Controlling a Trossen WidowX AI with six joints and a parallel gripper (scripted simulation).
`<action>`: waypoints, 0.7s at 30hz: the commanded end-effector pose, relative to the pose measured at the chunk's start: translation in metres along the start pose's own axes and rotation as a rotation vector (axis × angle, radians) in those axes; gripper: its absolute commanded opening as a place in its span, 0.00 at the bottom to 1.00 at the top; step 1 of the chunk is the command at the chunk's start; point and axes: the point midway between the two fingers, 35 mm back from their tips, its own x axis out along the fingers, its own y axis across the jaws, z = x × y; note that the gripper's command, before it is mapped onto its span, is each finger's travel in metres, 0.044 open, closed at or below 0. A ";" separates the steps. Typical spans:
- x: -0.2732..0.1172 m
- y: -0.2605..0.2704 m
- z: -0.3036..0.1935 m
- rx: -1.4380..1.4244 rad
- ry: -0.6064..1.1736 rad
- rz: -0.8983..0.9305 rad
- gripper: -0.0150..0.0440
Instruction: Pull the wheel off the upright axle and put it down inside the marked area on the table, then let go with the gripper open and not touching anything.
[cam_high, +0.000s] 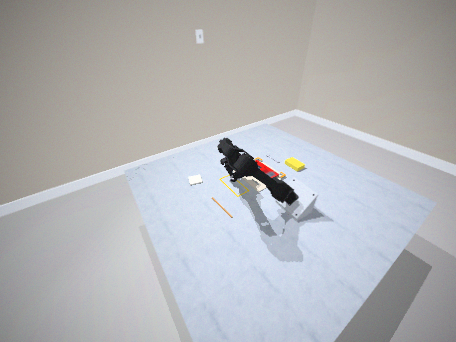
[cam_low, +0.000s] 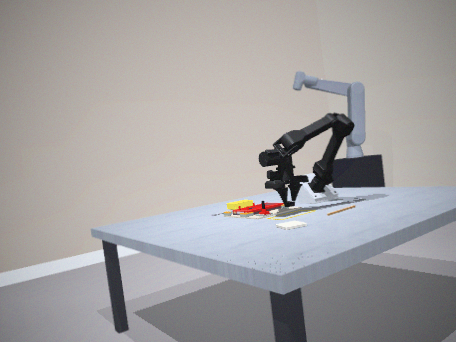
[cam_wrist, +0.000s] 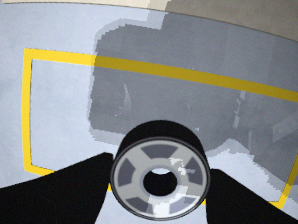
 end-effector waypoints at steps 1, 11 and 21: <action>0.019 -0.002 -0.001 0.005 0.007 0.001 0.25; 0.034 -0.004 -0.003 -0.003 0.006 -0.002 0.34; 0.028 -0.004 -0.003 -0.002 0.006 -0.002 0.76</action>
